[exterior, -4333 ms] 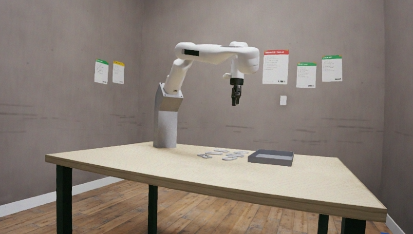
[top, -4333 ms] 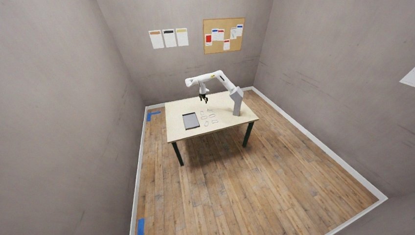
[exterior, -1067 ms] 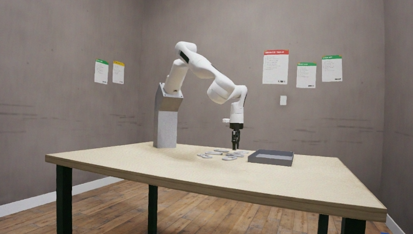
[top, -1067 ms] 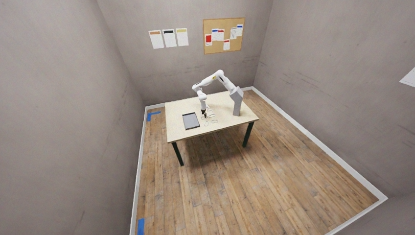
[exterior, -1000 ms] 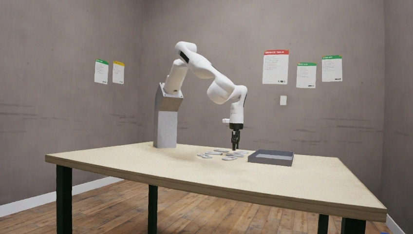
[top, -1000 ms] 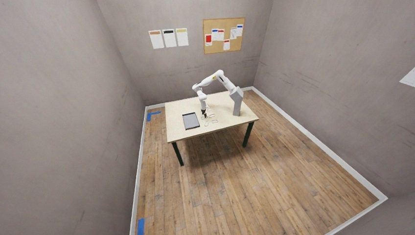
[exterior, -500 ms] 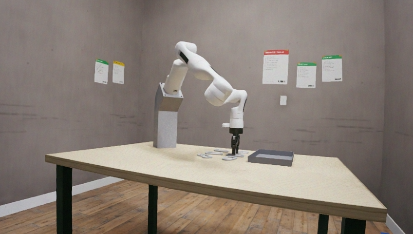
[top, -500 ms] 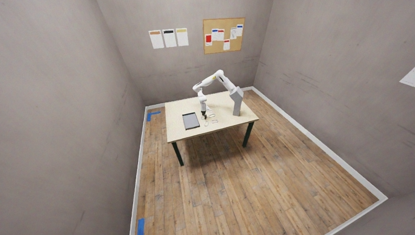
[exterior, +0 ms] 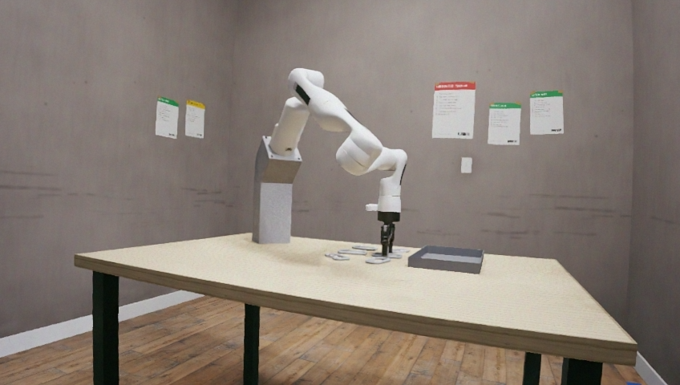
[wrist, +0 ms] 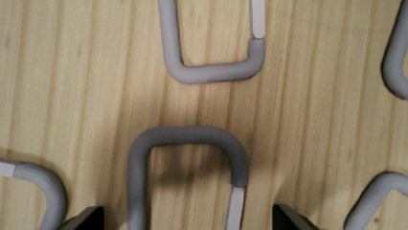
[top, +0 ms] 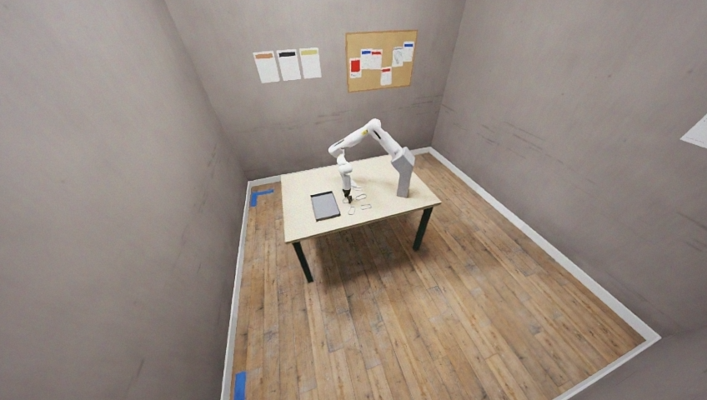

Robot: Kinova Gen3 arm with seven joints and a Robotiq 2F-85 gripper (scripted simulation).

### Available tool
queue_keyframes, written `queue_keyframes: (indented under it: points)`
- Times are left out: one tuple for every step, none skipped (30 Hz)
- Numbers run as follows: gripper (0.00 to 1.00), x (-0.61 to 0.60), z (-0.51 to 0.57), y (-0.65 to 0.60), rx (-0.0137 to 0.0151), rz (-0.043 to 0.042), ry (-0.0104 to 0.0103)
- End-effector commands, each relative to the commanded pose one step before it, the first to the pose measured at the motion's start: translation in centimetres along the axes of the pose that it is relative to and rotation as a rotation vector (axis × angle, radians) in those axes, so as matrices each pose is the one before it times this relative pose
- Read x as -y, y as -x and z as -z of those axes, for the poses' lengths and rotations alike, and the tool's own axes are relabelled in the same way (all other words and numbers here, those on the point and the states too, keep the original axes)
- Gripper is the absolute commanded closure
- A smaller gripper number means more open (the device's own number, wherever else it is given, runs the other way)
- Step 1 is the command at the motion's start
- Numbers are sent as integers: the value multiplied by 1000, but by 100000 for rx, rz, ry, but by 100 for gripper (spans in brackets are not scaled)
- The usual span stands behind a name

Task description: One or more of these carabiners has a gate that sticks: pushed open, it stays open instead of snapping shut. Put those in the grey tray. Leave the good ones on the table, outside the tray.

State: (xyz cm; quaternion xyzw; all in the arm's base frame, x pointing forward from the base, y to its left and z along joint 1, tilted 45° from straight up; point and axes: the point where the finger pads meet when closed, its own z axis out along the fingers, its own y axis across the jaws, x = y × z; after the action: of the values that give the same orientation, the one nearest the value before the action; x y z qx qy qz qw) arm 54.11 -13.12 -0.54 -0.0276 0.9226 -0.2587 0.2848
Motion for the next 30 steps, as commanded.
queue_keyframes:
  points:
    - [0, -5, 35, 46, 97, 11, 27]
    - [0, 0, 0, 0, 0, 0, 0]
    - [0, 0, 0, 0, 0, 0, 0]
    - [0, 0, 0, 0, 0, 0, 0]
    - [0, 0, 0, 0, 0, 0, 0]
    - [0, 0, 0, 0, 0, 0, 0]
    - [0, 0, 0, 0, 0, 0, 0]
    - [25, 0, 1, 1, 3, 1, -1]
    - [25, 0, 0, 0, 0, 0, 0]
    - [25, 0, 0, 0, 0, 0, 0]
    - [25, 0, 0, 0, 0, 0, 0]
    - [25, 0, 0, 0, 0, 0, 0]
    - [25, 0, 0, 0, 0, 0, 0]
    - [25, 0, 0, 0, 0, 0, 0]
    - [25, 0, 0, 0, 0, 0, 0]
    - [25, 0, 0, 0, 0, 0, 0]
    - [25, 0, 0, 0, 0, 0, 0]
    - [25, 0, 0, 0, 0, 0, 0]
    - [25, 0, 0, 0, 0, 0, 0]
    - [25, 0, 0, 0, 0, 0, 0]
    - [25, 0, 0, 0, 0, 0, 0]
    - [25, 0, 0, 0, 0, 0, 0]
    - [25, 0, 0, 0, 0, 0, 0]
    - [25, 0, 0, 0, 0, 0, 0]
    - [25, 28, 153, 84, 212, 153, -30]
    - [25, 0, 0, 0, 0, 0, 0]
    - [25, 0, 0, 0, 0, 0, 0]
    - [25, 0, 0, 0, 0, 0, 0]
    - [25, 0, 0, 0, 0, 0, 0]
    - [25, 0, 0, 0, 0, 0, 0]
